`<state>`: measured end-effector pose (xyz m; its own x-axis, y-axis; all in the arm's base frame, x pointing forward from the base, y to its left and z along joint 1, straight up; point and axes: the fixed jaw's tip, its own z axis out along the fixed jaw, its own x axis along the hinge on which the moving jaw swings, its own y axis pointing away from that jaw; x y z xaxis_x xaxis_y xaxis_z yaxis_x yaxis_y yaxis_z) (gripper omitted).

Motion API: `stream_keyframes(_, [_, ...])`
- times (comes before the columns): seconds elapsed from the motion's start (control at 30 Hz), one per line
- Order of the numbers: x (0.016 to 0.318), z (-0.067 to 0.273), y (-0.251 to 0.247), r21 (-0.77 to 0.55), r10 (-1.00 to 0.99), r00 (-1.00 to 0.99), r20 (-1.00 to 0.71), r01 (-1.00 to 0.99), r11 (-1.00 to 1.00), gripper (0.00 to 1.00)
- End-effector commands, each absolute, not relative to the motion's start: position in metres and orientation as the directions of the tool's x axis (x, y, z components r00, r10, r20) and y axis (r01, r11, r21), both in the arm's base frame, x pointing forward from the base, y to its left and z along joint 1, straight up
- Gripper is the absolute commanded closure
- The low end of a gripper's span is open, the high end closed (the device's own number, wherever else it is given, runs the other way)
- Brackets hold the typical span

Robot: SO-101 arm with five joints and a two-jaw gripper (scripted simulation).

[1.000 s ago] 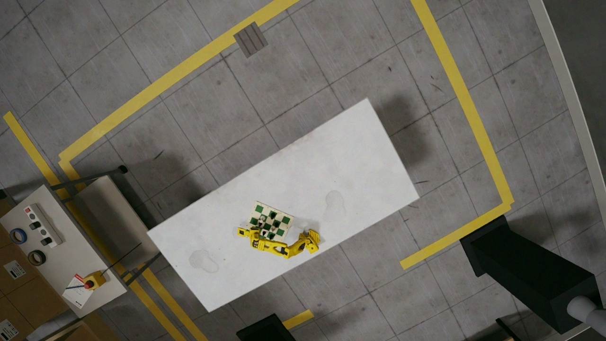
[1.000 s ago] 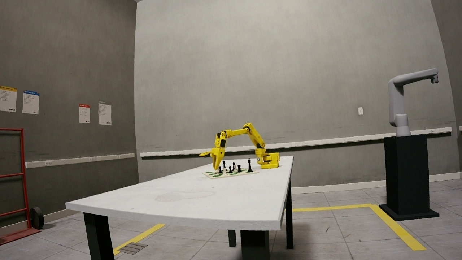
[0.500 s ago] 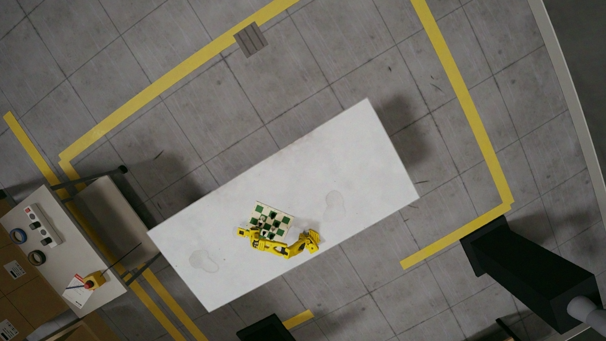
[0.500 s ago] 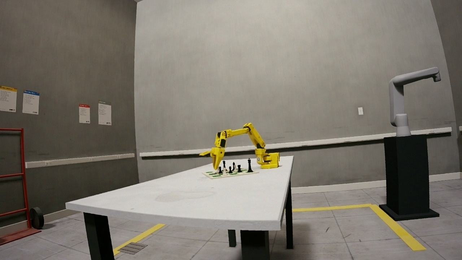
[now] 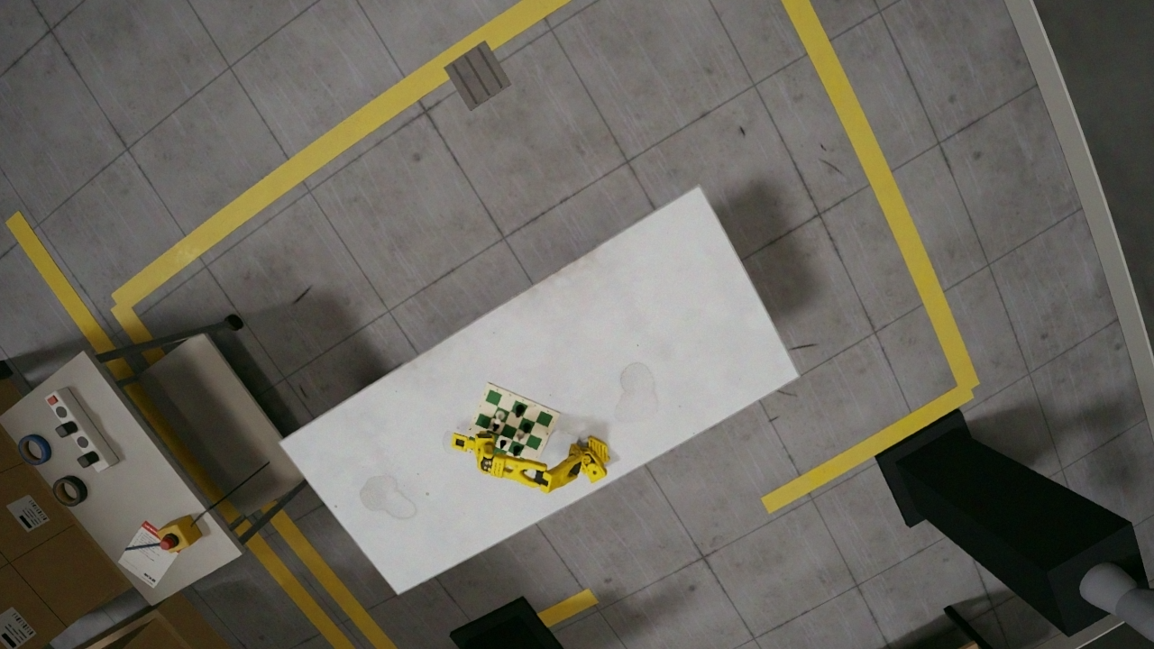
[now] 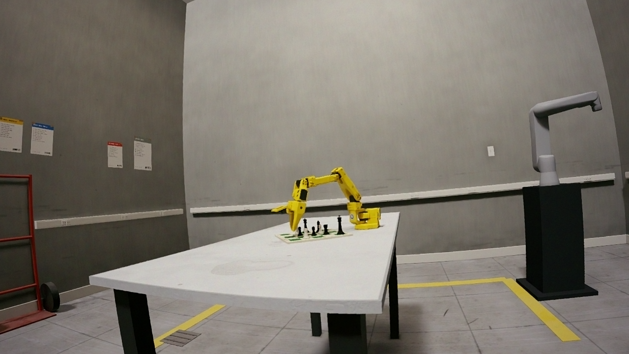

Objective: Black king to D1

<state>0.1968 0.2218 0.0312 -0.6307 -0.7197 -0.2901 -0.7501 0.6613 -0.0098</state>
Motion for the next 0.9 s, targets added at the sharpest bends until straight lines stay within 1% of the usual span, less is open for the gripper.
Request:
stream_keyframes(0.0, [0.194, 0.033, 0.222, -0.007, -0.722, -0.628, -0.291, -0.753, 0.658, 1.00])
stream_keyframes(0.23, [0.193, 0.041, 0.222, -0.007, -0.722, -0.628, -0.291, -0.753, 0.658, 1.00])
stream_keyframes(0.67, [0.192, 0.090, 0.221, -0.008, -0.721, -0.627, -0.295, -0.753, 0.658, 1.00])
stream_keyframes(0.87, [0.192, 0.099, 0.220, -0.008, -0.714, -0.622, -0.322, -0.752, 0.659, 1.00])
